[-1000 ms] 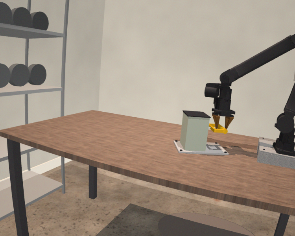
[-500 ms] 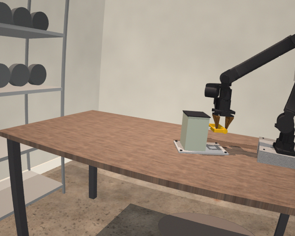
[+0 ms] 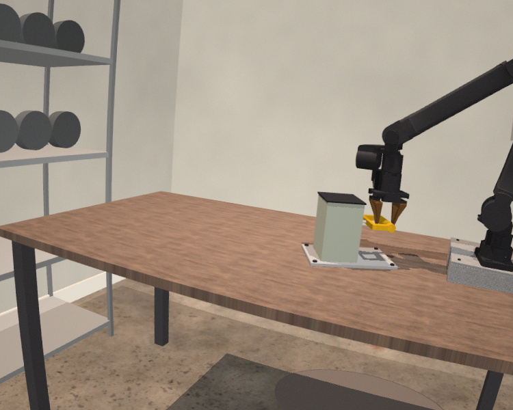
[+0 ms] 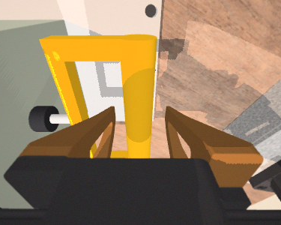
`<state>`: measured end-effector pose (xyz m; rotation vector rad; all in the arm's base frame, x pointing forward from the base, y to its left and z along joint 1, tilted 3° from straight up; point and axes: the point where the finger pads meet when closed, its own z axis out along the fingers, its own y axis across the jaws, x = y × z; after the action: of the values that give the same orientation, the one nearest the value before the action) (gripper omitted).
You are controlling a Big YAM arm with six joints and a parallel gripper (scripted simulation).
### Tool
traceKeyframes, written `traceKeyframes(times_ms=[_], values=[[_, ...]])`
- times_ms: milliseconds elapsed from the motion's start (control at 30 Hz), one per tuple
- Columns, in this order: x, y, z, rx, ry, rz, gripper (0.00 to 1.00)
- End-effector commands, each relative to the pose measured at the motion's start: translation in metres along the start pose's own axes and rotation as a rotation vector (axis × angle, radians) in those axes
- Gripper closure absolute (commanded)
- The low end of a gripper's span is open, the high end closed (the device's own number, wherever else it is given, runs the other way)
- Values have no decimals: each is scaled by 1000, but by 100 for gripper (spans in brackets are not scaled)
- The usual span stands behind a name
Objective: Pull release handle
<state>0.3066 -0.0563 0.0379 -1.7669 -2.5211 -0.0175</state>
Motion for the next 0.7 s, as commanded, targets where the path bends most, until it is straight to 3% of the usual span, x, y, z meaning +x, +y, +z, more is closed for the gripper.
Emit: traceKeyframes(times_ms=[0,533,567,667], values=[[-13,21,-18,-35,-18,12,52],[-13,21,-18,-35,-18,12,52],[-13,21,-18,-35,-18,12,100],[-13,21,-18,-35,-18,12,100]])
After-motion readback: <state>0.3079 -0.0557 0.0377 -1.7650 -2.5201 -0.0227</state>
